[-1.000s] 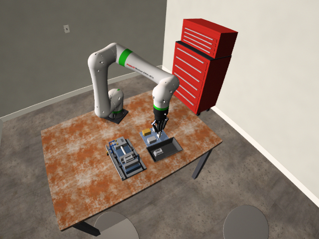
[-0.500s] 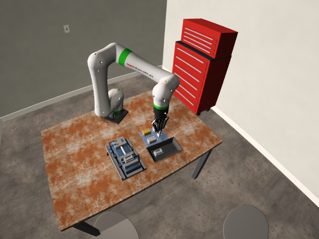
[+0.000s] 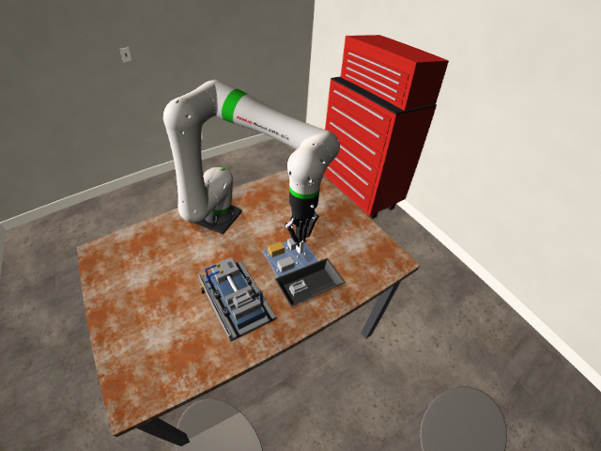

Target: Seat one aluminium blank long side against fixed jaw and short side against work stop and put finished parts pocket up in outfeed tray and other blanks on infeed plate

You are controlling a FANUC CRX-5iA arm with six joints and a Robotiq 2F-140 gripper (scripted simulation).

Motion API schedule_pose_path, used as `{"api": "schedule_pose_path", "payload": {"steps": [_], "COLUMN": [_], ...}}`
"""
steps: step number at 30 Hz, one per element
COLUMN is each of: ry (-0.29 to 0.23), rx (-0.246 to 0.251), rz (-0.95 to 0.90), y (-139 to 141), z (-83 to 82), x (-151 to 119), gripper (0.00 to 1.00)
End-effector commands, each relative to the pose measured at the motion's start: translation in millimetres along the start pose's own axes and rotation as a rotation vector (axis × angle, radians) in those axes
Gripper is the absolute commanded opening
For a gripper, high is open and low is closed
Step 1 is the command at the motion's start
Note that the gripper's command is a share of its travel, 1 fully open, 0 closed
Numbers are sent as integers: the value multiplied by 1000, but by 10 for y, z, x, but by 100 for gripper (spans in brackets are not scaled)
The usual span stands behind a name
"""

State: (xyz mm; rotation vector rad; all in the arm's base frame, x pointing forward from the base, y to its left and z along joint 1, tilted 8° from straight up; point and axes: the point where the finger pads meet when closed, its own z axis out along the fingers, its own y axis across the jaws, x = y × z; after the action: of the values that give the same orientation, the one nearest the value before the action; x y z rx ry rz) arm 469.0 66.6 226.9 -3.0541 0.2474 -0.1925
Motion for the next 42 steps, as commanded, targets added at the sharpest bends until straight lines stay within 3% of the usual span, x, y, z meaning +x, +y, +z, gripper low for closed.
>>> {"api": "schedule_pose_path", "payload": {"steps": [1,13,25,28,40,42], "ry": [0,0,-1,-3,-6,-6], "rx": [0,0,-1,-3,-4,-4], "rz": [0,0,0,0,0,0], "y": [-1,-1,100,542,1560,1560], "z": [-85,-245,-259,-245,-235,-235], "x": [1,1,22,88,79,79], "gripper": [0,0,0,0,0,0]}}
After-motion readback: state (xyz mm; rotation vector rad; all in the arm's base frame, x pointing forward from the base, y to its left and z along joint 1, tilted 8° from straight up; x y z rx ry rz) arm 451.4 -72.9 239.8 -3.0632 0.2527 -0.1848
